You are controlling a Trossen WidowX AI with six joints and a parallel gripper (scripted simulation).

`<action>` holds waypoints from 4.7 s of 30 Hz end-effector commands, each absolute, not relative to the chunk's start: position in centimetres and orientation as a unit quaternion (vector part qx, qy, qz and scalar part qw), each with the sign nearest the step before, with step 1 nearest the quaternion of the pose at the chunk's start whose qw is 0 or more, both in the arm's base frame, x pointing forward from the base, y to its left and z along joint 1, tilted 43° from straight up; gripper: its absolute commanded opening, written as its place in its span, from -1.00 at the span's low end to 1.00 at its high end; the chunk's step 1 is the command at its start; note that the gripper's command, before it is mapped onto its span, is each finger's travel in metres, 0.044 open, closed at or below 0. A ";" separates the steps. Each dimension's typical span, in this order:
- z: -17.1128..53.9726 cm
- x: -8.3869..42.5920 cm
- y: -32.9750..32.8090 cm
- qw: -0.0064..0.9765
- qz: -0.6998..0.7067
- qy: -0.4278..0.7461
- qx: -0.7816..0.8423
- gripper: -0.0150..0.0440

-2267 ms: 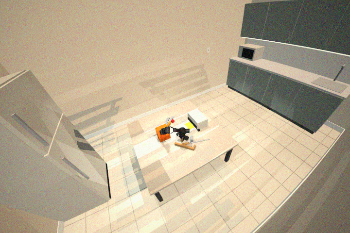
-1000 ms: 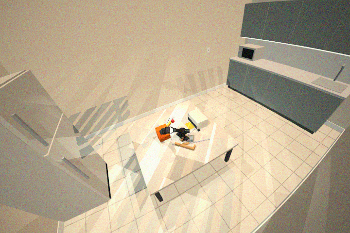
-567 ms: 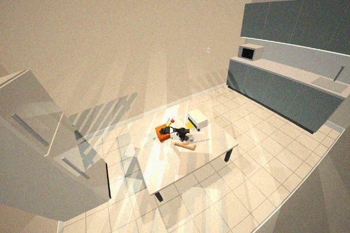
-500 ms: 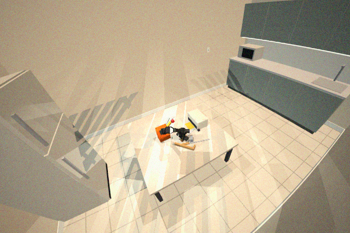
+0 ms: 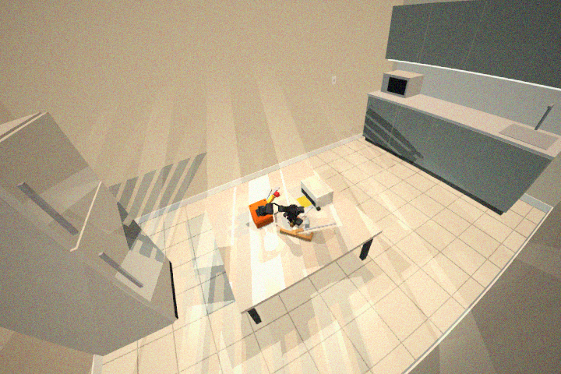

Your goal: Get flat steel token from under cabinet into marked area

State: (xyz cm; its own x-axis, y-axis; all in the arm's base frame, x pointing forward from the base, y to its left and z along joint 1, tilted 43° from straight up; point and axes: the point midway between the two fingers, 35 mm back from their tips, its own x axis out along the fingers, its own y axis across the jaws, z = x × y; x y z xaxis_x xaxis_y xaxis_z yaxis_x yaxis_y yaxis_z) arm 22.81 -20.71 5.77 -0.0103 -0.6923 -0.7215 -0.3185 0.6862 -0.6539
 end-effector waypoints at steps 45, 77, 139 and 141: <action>4.6 28.9 -19.6 0.612 -0.171 0.689 -0.350 -0.49; 3.9 32.7 -18.8 0.613 -0.172 0.688 -0.349 -0.49; 1.3 36.3 -16.2 0.614 -0.171 0.687 -0.349 -0.49; 1.1 36.2 -16.1 0.614 -0.171 0.687 -0.349 -0.49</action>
State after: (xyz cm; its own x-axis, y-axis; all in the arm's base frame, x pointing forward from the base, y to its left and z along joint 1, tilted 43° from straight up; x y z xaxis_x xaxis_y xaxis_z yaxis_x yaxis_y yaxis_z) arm 36.46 -16.55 1.73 -0.0033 -0.6993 -0.7148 -0.2685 0.6892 -0.6730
